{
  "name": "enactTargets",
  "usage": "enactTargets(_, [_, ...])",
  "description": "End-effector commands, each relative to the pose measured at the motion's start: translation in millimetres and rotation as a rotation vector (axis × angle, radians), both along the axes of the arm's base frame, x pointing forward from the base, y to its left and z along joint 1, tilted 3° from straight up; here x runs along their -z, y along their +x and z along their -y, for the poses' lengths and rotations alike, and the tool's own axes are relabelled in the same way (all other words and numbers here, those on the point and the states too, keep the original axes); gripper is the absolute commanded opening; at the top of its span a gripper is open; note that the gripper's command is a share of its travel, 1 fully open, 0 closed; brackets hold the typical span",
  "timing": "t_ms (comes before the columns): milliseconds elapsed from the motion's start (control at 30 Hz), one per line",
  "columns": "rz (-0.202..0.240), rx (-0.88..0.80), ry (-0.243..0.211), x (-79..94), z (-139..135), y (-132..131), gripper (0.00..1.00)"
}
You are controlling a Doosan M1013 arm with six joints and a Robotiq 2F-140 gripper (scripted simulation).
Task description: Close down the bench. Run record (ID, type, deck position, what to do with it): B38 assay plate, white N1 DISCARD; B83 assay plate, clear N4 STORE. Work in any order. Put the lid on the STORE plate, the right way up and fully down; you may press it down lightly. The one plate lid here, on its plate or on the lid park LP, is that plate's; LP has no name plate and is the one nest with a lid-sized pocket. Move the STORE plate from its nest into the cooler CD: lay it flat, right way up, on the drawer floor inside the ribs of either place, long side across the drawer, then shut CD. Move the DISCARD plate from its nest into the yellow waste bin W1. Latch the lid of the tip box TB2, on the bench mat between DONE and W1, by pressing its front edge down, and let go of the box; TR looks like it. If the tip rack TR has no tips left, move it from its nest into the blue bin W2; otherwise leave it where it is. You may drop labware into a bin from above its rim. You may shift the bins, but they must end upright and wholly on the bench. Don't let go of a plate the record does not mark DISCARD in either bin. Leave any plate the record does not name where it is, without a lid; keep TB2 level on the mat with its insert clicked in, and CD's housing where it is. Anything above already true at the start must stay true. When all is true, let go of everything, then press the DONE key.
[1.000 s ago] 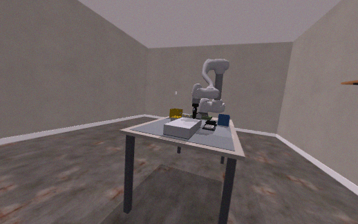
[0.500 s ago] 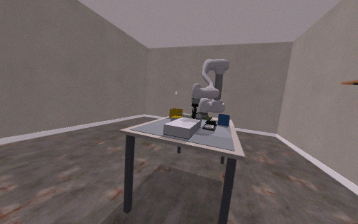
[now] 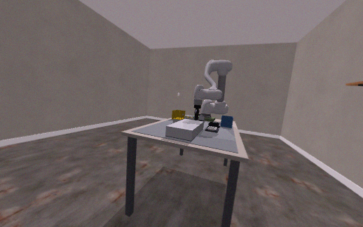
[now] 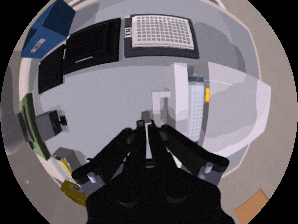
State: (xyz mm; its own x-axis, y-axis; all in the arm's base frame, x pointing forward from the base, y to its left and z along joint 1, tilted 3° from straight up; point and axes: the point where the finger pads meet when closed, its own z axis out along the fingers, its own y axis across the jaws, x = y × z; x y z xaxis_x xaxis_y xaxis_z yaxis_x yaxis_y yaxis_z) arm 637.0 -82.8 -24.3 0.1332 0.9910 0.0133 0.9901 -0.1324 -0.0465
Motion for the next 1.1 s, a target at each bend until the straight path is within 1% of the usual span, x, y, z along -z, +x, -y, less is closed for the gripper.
enactTargets(0, [0.0,0.0,0.0,0.1,1,5,0.0])
enactTargets(933, [0.0,0.0,0.0,1.5,5,34,0.0])
enactTargets(1067, [0.0,0.0,0.0,1.5,5,34,0.0])
